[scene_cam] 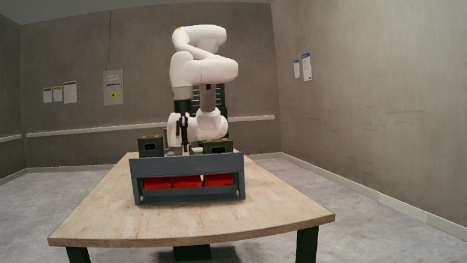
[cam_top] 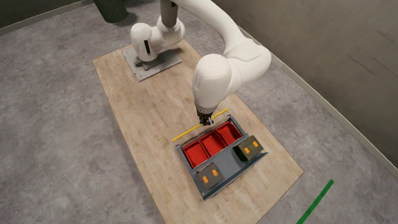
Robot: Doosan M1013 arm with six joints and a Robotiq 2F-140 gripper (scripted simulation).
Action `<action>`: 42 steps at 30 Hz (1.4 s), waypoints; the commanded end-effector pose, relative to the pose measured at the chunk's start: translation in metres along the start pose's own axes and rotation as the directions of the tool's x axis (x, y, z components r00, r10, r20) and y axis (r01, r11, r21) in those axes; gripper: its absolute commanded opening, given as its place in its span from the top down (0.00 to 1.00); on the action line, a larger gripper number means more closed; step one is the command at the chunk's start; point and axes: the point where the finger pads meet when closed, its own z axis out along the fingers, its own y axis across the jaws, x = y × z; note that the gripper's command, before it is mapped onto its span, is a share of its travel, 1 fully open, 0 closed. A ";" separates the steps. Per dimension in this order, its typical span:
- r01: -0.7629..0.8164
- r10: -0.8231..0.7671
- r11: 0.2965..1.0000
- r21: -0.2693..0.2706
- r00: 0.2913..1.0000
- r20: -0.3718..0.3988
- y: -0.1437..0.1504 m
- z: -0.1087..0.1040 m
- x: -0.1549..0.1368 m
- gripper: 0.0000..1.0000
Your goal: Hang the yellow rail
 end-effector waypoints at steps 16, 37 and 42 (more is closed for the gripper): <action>0.000 0.000 1.000 0.000 1.000 0.000 0.000 0.005 0.001 0.90; 0.000 0.000 1.000 0.000 1.000 0.000 0.004 0.008 0.001 0.90; 0.000 0.000 1.000 0.000 1.000 0.000 0.011 0.010 0.001 0.90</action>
